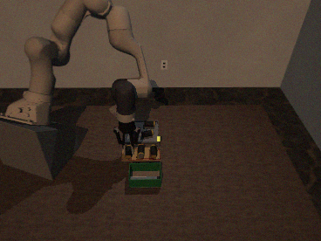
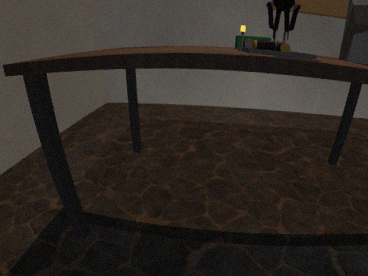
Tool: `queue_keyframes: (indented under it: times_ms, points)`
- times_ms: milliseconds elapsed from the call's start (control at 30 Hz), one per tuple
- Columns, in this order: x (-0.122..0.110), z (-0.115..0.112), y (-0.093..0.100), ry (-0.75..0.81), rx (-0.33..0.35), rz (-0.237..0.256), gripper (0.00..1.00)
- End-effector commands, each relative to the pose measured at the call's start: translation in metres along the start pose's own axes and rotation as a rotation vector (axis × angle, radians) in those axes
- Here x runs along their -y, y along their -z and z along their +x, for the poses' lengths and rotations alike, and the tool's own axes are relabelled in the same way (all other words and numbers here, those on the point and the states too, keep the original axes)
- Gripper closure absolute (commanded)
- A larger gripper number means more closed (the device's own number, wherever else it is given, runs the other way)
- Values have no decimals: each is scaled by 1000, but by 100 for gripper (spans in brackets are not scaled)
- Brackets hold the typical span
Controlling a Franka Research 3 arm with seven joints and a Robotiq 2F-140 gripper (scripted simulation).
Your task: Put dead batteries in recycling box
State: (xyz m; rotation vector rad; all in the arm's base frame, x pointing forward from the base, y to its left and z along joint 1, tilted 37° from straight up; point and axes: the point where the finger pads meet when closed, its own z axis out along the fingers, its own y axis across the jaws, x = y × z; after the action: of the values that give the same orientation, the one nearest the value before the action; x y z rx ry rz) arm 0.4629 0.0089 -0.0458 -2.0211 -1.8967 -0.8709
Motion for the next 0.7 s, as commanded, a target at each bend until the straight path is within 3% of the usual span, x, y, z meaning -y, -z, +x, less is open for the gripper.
queue_keyframes:
  times_ms: [0,133,400,667]
  points:
    - [-1,1,-1,6,1,0,84]
    - [-1,1,6,6,1,0,84]
    - [-1,1,40,6,1,0,84]
    - [-1,1,44,6,1,0,84]
